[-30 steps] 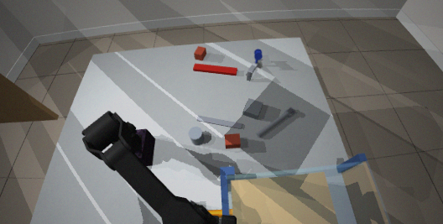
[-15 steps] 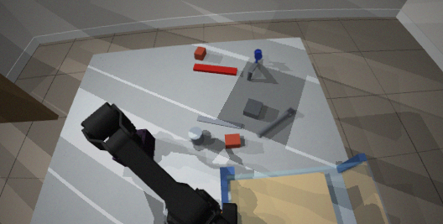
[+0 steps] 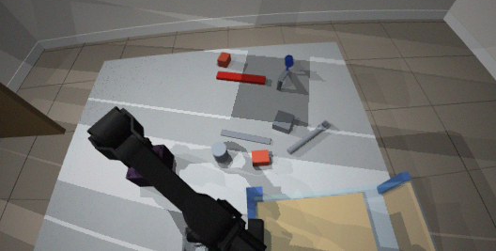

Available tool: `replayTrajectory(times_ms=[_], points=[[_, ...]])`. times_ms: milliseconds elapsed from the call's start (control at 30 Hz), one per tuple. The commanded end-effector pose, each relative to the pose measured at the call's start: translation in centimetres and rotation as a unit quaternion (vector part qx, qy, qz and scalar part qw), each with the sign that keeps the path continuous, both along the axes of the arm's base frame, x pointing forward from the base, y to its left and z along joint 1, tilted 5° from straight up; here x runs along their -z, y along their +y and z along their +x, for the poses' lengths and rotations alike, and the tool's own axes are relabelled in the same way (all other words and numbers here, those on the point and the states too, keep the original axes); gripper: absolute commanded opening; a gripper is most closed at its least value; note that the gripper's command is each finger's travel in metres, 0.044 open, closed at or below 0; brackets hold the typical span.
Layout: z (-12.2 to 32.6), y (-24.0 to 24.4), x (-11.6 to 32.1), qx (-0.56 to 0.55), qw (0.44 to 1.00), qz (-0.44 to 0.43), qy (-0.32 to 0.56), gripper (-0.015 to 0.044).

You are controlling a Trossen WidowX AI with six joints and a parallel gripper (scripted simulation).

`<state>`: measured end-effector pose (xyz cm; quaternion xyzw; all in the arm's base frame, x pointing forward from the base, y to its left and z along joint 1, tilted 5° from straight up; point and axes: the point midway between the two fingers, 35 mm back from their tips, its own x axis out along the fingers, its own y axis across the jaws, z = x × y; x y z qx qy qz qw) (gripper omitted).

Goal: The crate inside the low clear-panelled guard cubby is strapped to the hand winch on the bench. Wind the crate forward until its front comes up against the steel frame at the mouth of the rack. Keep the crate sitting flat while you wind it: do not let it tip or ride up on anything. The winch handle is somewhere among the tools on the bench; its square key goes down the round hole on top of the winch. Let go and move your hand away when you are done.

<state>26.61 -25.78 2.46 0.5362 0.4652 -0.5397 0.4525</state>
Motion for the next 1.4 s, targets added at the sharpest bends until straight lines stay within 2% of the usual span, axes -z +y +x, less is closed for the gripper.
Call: replayTrajectory(times_ms=[0,1367], points=[[-0.1,2.1,-0.1,-0.008,1.0,0.018,0.003,0.0],[-3.8,7.2,-0.3,-0.008,1.0,0.021,0.005,0.0]])
